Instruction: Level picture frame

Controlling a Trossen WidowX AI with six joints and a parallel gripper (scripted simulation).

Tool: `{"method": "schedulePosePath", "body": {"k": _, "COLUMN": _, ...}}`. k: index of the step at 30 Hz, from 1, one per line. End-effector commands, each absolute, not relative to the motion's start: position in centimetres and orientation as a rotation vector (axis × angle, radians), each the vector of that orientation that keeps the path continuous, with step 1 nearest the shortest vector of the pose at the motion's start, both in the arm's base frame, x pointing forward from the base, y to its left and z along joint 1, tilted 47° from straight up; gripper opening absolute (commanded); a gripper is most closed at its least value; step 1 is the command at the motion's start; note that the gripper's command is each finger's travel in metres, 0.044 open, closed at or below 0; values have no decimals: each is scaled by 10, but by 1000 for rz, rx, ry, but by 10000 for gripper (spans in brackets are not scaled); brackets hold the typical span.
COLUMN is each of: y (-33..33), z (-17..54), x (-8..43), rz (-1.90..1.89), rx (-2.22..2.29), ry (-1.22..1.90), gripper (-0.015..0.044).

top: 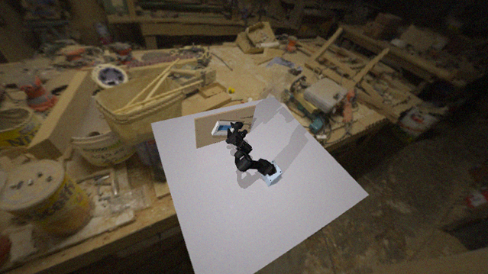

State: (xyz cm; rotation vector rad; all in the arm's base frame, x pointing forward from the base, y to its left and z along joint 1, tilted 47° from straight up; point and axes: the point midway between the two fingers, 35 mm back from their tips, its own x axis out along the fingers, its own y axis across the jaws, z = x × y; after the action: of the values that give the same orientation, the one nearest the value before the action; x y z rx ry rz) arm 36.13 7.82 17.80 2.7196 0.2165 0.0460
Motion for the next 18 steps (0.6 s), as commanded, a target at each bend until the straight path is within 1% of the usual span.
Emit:
{"method": "schedulePosePath", "body": {"k": 1, "y": 80, "z": 181, "x": 369, "rz": 57, "rx": 2724, "ry": 221, "gripper": 260}}
{"method": "schedulePosePath", "body": {"k": 18, "y": 84, "z": 180, "x": 390, "rz": 58, "rx": 2724, "ry": 220, "gripper": 260}}
